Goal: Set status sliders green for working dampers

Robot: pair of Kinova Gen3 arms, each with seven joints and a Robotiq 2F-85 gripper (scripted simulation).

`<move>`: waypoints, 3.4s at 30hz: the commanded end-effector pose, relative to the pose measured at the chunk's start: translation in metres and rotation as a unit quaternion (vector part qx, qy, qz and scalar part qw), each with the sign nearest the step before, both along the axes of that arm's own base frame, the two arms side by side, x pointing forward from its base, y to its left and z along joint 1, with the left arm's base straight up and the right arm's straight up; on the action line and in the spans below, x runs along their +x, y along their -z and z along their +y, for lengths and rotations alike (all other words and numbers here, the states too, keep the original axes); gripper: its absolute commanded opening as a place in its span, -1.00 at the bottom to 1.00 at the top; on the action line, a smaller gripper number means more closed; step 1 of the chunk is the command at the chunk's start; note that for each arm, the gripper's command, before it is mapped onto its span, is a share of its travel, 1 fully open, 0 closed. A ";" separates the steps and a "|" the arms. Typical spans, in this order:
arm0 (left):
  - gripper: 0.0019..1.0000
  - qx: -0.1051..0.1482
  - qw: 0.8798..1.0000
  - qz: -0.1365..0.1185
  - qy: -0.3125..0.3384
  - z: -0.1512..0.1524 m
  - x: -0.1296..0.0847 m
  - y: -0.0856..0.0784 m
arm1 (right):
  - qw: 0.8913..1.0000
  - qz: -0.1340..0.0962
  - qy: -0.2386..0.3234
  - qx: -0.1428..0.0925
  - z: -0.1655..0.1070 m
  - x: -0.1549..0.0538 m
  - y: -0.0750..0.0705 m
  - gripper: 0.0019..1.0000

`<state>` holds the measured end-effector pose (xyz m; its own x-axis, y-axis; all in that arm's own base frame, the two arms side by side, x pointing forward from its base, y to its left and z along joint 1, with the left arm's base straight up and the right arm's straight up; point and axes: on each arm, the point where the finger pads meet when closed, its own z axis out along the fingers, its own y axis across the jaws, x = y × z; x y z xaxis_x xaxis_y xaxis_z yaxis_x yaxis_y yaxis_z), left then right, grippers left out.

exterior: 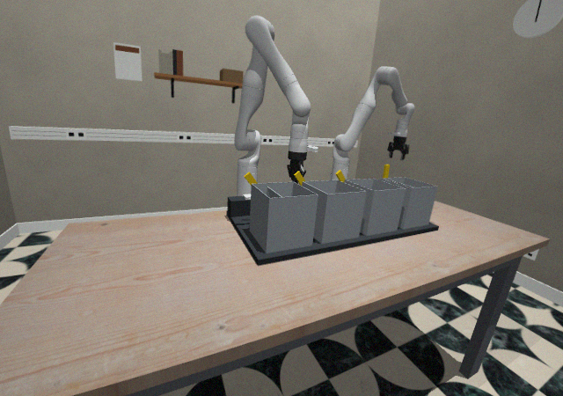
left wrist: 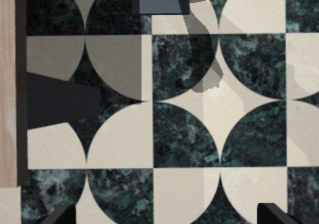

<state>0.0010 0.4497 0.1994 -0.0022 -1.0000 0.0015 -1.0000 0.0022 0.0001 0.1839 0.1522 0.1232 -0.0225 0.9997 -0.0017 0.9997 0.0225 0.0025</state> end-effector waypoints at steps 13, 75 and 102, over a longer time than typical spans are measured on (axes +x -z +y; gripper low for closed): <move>1.00 0.001 1.000 0.000 0.000 0.000 0.000 -0.001 | 1.000 0.001 0.000 0.001 0.000 0.000 -0.019 -0.80; 1.00 0.001 1.000 0.000 0.000 0.000 0.000 -0.001 | 1.000 0.001 0.000 0.001 0.000 0.000 -0.077 1.00; 1.00 0.001 1.000 0.000 0.000 0.000 0.000 -0.001 | 1.000 0.001 0.000 0.001 0.000 0.000 -0.077 1.00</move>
